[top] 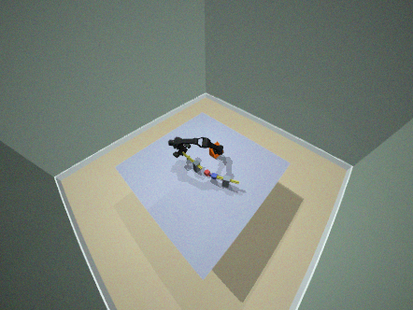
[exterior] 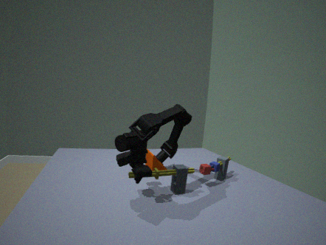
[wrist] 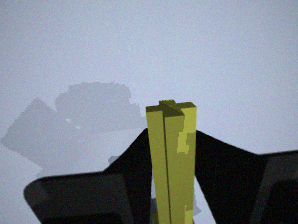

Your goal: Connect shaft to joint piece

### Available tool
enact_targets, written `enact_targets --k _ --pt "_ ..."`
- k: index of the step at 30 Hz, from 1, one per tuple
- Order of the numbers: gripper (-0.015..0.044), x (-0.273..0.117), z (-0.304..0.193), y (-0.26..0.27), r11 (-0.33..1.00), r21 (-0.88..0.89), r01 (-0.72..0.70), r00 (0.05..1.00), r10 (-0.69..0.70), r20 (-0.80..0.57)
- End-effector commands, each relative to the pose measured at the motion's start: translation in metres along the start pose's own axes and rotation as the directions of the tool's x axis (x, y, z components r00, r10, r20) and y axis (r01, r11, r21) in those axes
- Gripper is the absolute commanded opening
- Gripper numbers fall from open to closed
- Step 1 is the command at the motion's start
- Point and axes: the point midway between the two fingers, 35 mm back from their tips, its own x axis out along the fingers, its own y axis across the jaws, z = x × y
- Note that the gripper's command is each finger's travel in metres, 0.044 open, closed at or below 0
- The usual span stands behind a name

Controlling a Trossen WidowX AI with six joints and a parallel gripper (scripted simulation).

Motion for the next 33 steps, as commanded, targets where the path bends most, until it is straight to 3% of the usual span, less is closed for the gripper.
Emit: enact_targets --k 1,6,9,33 --pt "0.0102 0.0008 0.0 0.0004 1.0 0.003 -0.002 1.0 0.002 -0.002" --pt "0.0102 0.0008 0.0 0.0004 1.0 0.003 -0.002 1.0 0.002 -0.002" --pt "0.0067 0.0008 0.0 0.0004 1.0 0.003 -0.002 1.0 0.002 -0.002" --pt "0.0067 0.0 0.0002 0.0003 1.0 0.001 -0.003 1.0 0.003 0.0"
